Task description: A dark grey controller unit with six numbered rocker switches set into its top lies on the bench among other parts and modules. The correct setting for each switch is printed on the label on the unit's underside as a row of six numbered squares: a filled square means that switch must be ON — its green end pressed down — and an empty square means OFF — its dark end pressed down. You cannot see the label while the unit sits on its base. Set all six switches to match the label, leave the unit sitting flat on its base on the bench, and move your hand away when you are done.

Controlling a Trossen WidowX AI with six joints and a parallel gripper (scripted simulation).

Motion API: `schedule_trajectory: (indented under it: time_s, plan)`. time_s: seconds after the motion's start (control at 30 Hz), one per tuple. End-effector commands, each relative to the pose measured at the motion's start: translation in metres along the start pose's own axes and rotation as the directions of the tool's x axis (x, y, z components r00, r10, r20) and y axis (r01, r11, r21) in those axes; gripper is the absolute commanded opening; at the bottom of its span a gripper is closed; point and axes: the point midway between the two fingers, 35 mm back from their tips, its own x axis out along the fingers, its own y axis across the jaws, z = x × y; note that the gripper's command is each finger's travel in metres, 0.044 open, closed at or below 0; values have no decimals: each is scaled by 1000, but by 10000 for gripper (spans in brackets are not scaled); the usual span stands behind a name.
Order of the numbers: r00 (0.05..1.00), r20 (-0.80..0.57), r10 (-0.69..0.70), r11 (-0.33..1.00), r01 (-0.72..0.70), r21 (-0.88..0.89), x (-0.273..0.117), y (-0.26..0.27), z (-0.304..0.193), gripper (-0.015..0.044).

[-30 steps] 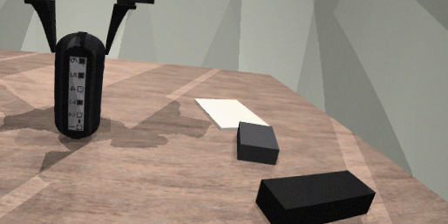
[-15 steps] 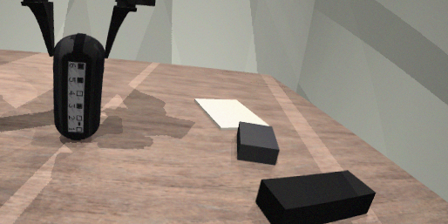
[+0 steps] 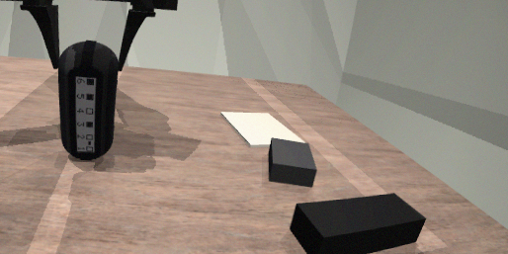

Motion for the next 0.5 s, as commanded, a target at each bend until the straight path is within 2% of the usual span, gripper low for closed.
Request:
schedule_trajectory:
  time_s: [0.0,0.47]
  plan:
    - [1000,-8,-19,1000,19,-8,7,-1,1,338]
    - [1000,-8,-19,1000,19,-8,11,-1,12,338]
